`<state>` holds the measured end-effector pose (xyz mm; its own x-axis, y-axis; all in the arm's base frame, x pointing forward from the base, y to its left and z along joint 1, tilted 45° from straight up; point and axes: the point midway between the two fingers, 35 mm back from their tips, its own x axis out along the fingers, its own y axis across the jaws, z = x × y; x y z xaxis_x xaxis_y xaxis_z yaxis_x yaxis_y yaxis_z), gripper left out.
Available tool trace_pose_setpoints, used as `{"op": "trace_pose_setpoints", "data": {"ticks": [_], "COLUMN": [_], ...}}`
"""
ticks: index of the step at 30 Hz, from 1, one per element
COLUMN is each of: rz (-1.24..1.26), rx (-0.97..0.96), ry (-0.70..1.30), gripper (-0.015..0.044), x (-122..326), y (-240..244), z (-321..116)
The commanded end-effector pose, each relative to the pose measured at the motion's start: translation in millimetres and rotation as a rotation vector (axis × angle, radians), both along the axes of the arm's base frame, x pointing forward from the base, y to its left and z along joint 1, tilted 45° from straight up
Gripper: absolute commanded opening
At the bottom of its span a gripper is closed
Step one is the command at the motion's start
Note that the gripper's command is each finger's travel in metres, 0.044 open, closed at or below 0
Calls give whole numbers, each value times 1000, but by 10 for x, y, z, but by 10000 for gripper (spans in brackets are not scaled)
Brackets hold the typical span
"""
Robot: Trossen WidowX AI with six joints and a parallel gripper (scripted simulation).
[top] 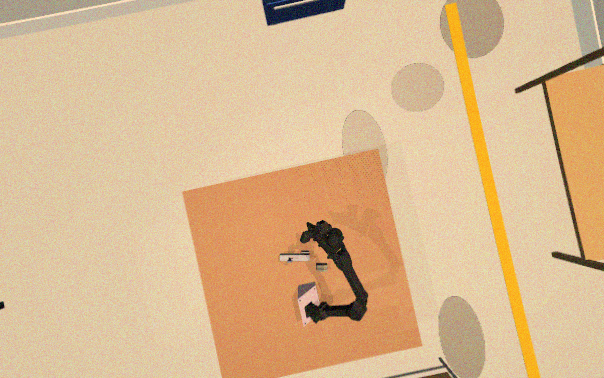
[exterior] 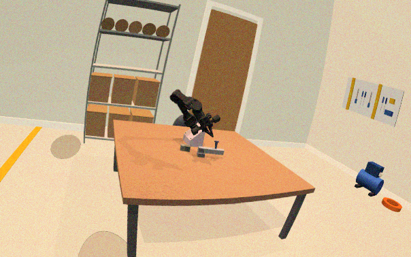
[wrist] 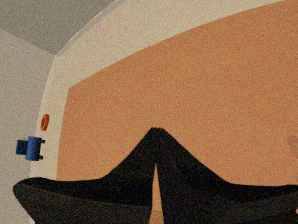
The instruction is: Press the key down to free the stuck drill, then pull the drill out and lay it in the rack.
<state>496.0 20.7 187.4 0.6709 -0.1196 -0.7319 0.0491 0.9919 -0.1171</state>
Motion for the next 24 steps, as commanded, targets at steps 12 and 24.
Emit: {"op": "trace_pose_setpoints", "data": {"ticks": [12, 24], "rz": [-397, -445], "rx": [-340, -504], "ry": [554, 565], "gripper": [0, 0], "x": [-1557, -1896], "y": [635, 669], "z": [-1628, -1709]}}
